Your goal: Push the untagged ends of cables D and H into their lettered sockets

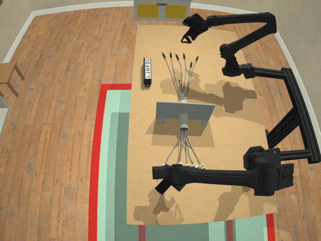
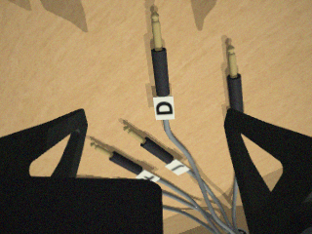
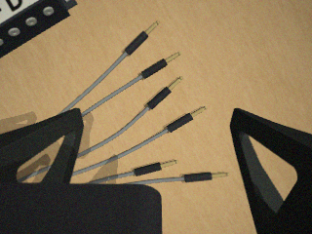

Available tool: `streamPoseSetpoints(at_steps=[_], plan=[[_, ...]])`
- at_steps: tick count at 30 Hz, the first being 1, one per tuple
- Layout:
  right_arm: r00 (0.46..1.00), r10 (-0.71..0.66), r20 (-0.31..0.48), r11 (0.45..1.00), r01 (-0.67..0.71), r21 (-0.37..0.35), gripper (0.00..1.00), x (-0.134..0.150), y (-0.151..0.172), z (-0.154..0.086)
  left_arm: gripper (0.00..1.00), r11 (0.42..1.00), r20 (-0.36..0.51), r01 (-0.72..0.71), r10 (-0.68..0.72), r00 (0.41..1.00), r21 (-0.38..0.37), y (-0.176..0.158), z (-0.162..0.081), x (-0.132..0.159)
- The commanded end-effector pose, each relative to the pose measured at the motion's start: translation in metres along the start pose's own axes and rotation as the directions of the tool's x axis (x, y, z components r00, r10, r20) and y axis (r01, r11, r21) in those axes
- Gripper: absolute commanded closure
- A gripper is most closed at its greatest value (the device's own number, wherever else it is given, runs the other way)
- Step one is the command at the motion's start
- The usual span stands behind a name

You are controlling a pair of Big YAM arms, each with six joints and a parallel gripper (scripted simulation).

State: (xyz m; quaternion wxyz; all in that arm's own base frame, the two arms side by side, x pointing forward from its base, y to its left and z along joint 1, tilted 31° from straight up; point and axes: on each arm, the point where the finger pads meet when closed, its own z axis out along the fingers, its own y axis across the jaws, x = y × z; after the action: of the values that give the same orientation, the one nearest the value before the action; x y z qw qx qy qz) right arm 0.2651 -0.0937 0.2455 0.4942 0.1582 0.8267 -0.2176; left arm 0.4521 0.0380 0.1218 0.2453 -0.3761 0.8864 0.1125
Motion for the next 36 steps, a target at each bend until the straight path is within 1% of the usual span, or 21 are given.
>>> streamPoseSetpoints(at_steps=[1,6,8,9,10,11,12,15,17,18,19,21,22,23,24,26,27,28,30,32,36], plan=[[1.000,0.013,0.007,1.000,-0.013,-0.001,0.00,-0.004,0.000,-0.001,0.00,1.000,-0.009,0.010,-0.011,1.000,-0.014,-0.006,0.008,-0.002],[1.000,0.013,0.007,1.000,-0.013,-0.001,0.00,-0.004,0.000,-0.001,0.00,1.000,-0.009,0.006,-0.006,1.000,-0.014,-0.006,0.008,-0.002],[0.998,0.058,-0.001,0.998,-0.058,0.003,0.23,-0.001,0.001,0.003,0.23,0.998,-0.022,-0.052,0.052,0.998,-0.022,-0.003,0.008,0.002],[0.996,0.088,-0.009,0.996,-0.088,0.011,0.34,0.002,0.000,0.006,0.34,0.997,-0.017,-0.076,0.075,0.997,-0.011,-0.002,0.001,0.000],[0.991,0.128,-0.024,0.992,-0.128,0.014,0.45,0.009,0.001,0.009,0.45,0.992,-0.028,-0.127,0.127,0.991,-0.009,-0.002,0.001,0.006],[0.985,0.167,-0.041,0.986,-0.167,0.018,0.57,0.014,0.002,0.014,0.57,0.983,-0.034,-0.182,0.182,0.983,0.001,-0.003,-0.005,0.012],[0.976,0.212,-0.052,0.977,-0.211,0.023,0.65,0.016,0.002,0.017,0.65,0.971,-0.059,-0.240,0.239,0.969,-0.003,0.006,-0.003,0.024],[0.940,0.329,-0.090,0.944,-0.326,0.044,0.65,0.020,0.005,0.029,0.65,0.923,-0.121,-0.384,0.382,0.916,0.010,0.017,-0.002,0.049],[0.917,0.379,-0.127,0.925,-0.374,0.066,0.65,0.037,0.007,0.037,0.65,0.886,-0.149,-0.464,0.462,0.874,0.024,0.024,-0.002,0.061],[0.902,0.409,-0.137,0.912,-0.402,0.076,0.65,0.040,0.007,0.040,0.65,0.864,-0.162,-0.502,0.500,0.850,0.033,0.027,-0.002,0.067],[0.887,0.441,-0.137,0.897,-0.434,0.081,0.65,0.036,0.007,0.043,0.65,0.839,-0.173,-0.542,0.540,0.823,0.044,0.030,-0.001,0.073],[0.887,0.441,-0.137,0.897,-0.434,0.081,0.65,0.036,0.007,0.043,0.65,0.839,-0.173,-0.542,0.540,0.823,0.044,0.030,-0.001,0.073],[0.869,0.473,-0.144,0.881,-0.465,0.092,0.65,0.038,0.008,0.045,0.65,0.811,-0.181,-0.582,0.581,0.794,0.054,0.033,-0.001,0.078],[0.851,0.502,-0.154,0.865,-0.491,0.104,0.65,0.042,0.008,0.049,0.65,0.781,-0.188,-0.621,0.621,0.761,0.067,0.036,-0.001,0.084],[0.827,0.537,-0.167,0.844,-0.523,0.121,0.65,0.048,0.009,0.053,0.65,0.740,-0.197,-0.667,0.669,0.717,0.085,0.040,-0.001,0.092],[0.787,0.583,-0.202,0.812,-0.560,0.162,0.65,0.070,0.011,0.061,0.65,0.667,-0.205,-0.736,0.742,0.639,0.117,0.047,0.000,0.106],[0.768,0.606,-0.206,0.795,-0.581,0.173,0.65,0.071,0.011,0.063,0.65,0.637,-0.196,-0.760,0.768,0.610,0.130,0.048,0.001,0.109],[0.748,0.633,-0.201,0.774,-0.607,0.180,0.65,0.066,0.011,0.066,0.65,0.602,-0.194,-0.786,0.795,0.574,0.143,0.050,0.001,0.114],[0.706,0.677,-0.211,0.736,-0.643,0.210,0.65,0.075,0.011,0.071,0.65,0.532,-0.177,-0.831,0.844,0.506,0.164,0.053,0.002,0.122],[0.661,0.715,-0.227,0.699,-0.670,0.251,0.65,0.093,0.012,0.075,0.65,0.454,-0.162,-0.872,0.889,0.429,0.183,0.057,0.004,0.130],[0.557,0.801,-0.219,0.599,-0.738,0.311,0.65,0.101,0.012,0.085,0.65,0.289,-0.117,-0.936,0.956,0.270,0.202,0.065,0.008,0.142]])
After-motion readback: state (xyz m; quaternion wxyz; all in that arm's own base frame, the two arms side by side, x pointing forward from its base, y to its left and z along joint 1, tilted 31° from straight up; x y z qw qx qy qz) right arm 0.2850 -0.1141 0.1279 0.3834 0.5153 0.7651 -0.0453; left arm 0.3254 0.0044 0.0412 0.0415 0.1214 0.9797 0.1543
